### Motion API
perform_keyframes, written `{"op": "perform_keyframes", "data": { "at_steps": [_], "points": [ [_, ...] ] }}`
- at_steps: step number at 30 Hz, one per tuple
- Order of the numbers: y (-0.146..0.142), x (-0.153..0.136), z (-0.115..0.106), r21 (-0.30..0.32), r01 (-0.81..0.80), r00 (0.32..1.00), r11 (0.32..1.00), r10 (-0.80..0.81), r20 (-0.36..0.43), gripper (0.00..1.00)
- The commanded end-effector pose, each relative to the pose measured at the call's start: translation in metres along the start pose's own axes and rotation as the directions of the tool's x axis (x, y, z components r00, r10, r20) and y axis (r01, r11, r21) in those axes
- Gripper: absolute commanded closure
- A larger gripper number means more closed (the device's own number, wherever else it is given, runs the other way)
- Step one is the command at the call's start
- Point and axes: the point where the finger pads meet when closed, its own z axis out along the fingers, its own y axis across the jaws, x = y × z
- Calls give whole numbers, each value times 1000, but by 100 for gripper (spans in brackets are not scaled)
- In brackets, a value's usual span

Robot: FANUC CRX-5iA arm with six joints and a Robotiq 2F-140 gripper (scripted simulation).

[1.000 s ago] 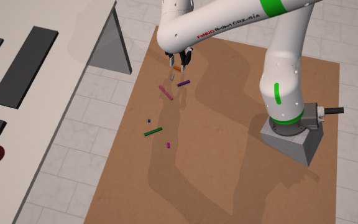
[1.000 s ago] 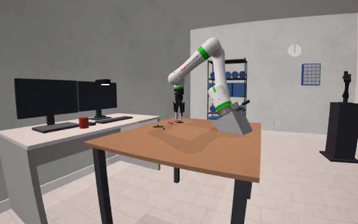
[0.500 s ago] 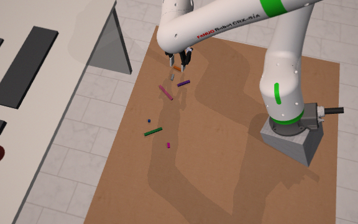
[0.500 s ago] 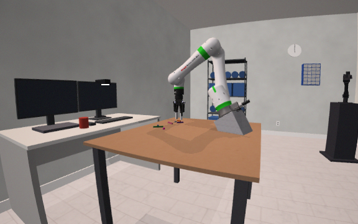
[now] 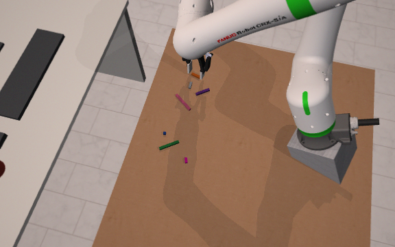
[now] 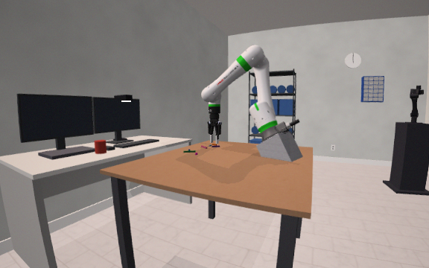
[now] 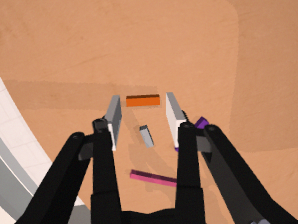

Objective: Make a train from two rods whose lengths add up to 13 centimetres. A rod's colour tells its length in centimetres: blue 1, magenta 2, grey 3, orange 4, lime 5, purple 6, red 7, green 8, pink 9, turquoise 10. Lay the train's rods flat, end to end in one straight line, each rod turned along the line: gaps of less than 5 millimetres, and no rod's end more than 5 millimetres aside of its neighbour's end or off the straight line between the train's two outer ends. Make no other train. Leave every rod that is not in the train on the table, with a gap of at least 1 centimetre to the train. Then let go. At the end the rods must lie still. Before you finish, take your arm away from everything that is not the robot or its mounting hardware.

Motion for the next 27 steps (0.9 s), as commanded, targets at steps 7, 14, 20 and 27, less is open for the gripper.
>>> {"op": "perform_keyframes", "data": {
  "at_steps": [7, 14, 20, 27],
  "points": [
    [0, 0, 9, 0, 0, 1000, 1000, 0, 0, 65],
    [0, 0, 14, 0, 0, 1000, 1000, 0, 0, 65],
    [0, 0, 16, 0, 0, 1000, 1000, 0, 0, 65],
    [0, 0, 16, 0, 0, 1000, 1000, 0, 0, 65]
  ]
}}
